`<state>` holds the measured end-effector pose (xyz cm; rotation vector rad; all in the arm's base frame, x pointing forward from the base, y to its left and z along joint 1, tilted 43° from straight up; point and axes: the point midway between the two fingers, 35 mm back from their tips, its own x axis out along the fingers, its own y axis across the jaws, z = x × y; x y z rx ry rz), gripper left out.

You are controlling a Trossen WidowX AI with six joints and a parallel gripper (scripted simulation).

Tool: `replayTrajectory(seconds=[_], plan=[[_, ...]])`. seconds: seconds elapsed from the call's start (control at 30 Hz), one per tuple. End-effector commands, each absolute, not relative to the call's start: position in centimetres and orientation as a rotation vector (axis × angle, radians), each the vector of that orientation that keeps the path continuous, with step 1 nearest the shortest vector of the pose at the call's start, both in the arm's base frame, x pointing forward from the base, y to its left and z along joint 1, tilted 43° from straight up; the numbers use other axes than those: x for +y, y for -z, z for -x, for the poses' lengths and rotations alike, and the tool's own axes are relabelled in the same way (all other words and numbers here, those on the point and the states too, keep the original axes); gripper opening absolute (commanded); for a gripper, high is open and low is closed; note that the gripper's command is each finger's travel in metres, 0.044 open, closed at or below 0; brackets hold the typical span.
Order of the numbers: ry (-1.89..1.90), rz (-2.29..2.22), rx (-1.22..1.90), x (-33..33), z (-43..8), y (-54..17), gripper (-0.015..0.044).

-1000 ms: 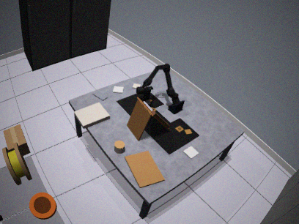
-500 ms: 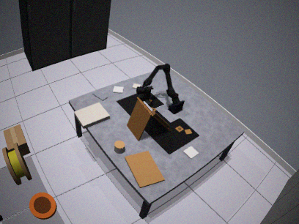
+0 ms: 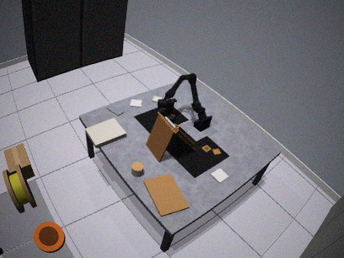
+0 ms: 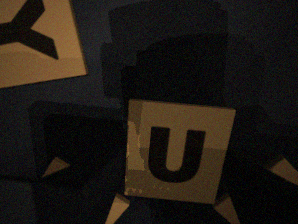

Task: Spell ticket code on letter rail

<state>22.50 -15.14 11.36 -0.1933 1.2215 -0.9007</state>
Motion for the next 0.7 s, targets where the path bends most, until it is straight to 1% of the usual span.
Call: replayTrajectory(seconds=[0.0, 0.67], plan=[[0.903, 0.195, 1.216, -14.95, -22.52, -11.6, 0.0], [0.903, 0.194, 1.216, -14.11, -22.21, -12.08, 0.0]])
